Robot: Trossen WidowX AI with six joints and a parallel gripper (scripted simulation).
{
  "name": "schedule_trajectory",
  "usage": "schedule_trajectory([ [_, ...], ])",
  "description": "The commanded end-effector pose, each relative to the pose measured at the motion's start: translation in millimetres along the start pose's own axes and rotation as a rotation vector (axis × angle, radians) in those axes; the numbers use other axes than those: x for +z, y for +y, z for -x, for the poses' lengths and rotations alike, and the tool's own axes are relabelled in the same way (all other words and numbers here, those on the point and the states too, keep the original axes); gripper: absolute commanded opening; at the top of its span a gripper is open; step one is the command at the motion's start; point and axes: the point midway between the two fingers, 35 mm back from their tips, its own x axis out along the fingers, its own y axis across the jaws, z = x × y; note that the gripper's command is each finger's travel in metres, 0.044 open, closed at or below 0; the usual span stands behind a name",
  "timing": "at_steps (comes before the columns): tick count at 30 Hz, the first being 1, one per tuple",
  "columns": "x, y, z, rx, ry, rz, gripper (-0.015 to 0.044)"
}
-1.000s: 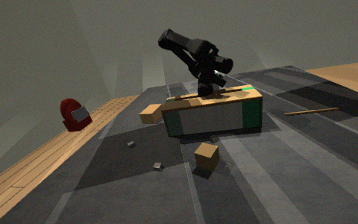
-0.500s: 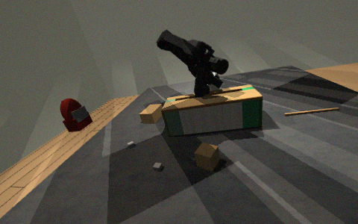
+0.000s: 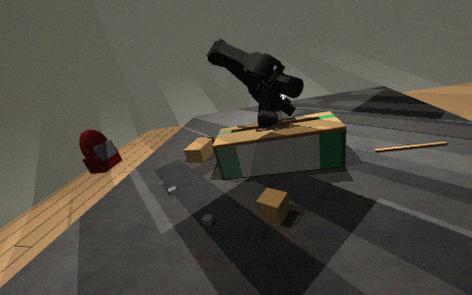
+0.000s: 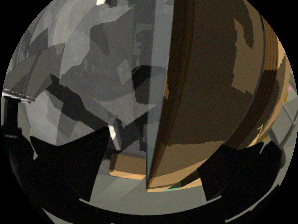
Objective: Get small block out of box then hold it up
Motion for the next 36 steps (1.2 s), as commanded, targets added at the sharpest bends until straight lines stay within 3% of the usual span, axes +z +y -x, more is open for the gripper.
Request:
schedule_trajectory([
  [1,-2,0,-1,0.003,-0.002,-0.001,0.04],
  [36,-36,0,-13,0.003,0.0,0.0,0.04],
])
